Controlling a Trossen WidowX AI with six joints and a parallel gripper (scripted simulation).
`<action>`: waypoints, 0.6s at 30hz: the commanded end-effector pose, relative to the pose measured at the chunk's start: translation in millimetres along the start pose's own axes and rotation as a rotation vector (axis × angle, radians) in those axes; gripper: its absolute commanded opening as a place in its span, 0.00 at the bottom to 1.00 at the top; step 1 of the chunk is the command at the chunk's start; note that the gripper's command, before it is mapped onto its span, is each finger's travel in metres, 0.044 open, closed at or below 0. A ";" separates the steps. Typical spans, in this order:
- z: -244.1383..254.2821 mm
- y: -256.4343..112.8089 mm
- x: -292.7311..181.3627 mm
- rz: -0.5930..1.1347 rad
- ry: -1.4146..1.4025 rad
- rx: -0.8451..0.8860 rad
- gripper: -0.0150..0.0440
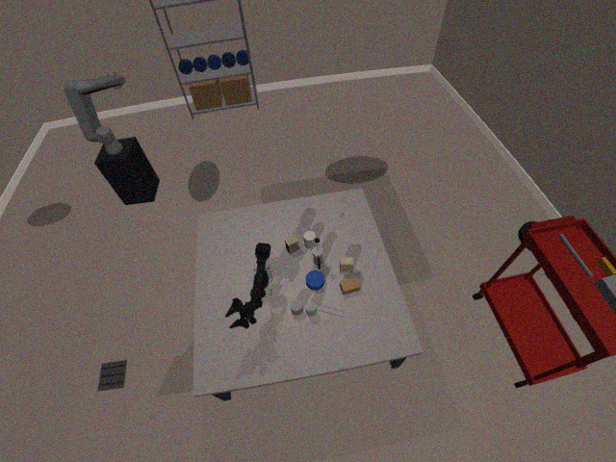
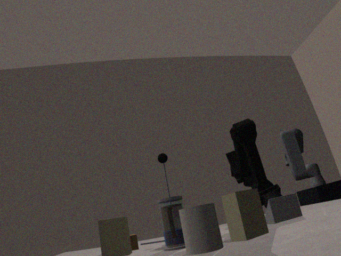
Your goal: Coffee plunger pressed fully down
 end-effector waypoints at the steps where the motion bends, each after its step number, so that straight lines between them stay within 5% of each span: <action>1: 0.9 0.2 0.9 -0.003 0.004 0.008 0.98; 18: 44.1 -14.1 59.4 -0.279 0.175 0.450 1.00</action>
Point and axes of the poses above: the point midway between the two fingers, 35 mm back from their tips, its own y axis out along the fingers, its own z axis across the jaws, x = y × z, the point moved 10 cm from there along -y, back along the fingers, and after that the axes turned 15 degrees about -y, right-handed, at the moved point
